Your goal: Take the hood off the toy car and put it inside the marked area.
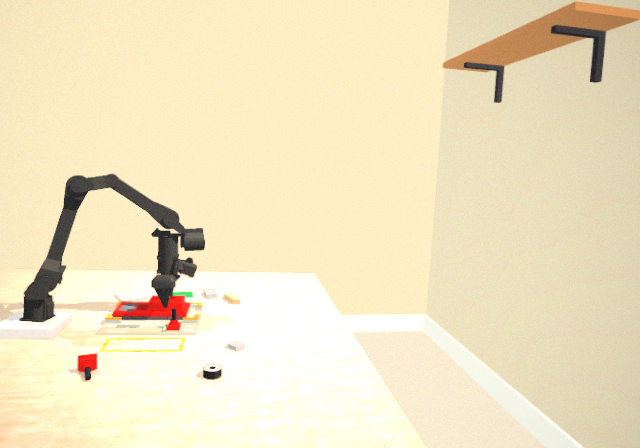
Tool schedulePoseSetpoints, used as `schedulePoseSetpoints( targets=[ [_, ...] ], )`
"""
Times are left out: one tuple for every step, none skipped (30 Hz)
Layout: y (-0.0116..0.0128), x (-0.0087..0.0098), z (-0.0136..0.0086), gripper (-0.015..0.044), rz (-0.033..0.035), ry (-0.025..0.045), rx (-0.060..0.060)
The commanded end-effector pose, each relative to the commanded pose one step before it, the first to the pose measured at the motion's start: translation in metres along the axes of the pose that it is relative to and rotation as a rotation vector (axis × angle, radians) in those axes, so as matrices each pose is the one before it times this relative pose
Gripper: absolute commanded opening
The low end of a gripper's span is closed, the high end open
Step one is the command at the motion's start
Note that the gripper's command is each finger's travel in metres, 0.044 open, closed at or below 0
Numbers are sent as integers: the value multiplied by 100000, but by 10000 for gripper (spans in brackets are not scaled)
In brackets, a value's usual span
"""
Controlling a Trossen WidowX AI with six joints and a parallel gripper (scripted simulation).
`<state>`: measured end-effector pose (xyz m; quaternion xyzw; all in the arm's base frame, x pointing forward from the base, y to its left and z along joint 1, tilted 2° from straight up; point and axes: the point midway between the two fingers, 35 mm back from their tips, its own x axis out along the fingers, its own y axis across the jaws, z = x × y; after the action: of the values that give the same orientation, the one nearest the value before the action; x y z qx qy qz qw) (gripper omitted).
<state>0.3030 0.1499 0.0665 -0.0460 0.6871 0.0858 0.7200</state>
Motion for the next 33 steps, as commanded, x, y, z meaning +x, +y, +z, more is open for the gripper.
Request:
schedulePoseSetpoints(
  targets=[
    [28,-15,13,315,113,-39,-54],
    [0,0,0,308,0,0,0],
    [0,0,0,301,0,0,0],
    [0,0,0,295,0,0,0],
    [0,-11,1,268,0,0,0],
    [0,-21,1,242,-1,0,0],
    [0,-32,2,216,-1,0,1],
    [0,-42,2,190,-2,0,1],
    [0,-53,3,163,-2,0,1],
    [0,-62,3,137,-3,0,1],
    [0,-65,3,111,-3,1,1],
    [0,-66,3,85,-3,1,1],
    [0,-66,3,58,-3,1,1],
    [0,-66,3,32,-3,1,1],
    [0,-66,3,6,-3,1,1],
    [0,-66,3,0,-3,1,1],
    [0,-66,2,0,-3,1,1],
    [0,-66,2,0,-3,1,1],
    [0,-66,2,0,-3,1,1],
    [0,-66,2,0,-3,1,1],
    [0,-66,2,0,-3,1,1],
    [0,-66,2,0,-3,1,1],
    [0,-66,2,0,-3,1,1],
    [0,-66,1,0,-3,1,1],
    [0,-66,1,0,-3,1,1],
    [0,-66,1,0,-3,1,1],
    [0,-66,1,0,-3,1,1],
    [0,-66,1,0,-3,1,1],
    [0,-66,1,0,-3,1,1],
    [0,-66,0,0,-3,1,1],
    [0,-66,0,0,-3,1,1],
    [0,-66,0,0,-3,1,1],
    [0,-66,0,0,-3,1,1]
  ],
)
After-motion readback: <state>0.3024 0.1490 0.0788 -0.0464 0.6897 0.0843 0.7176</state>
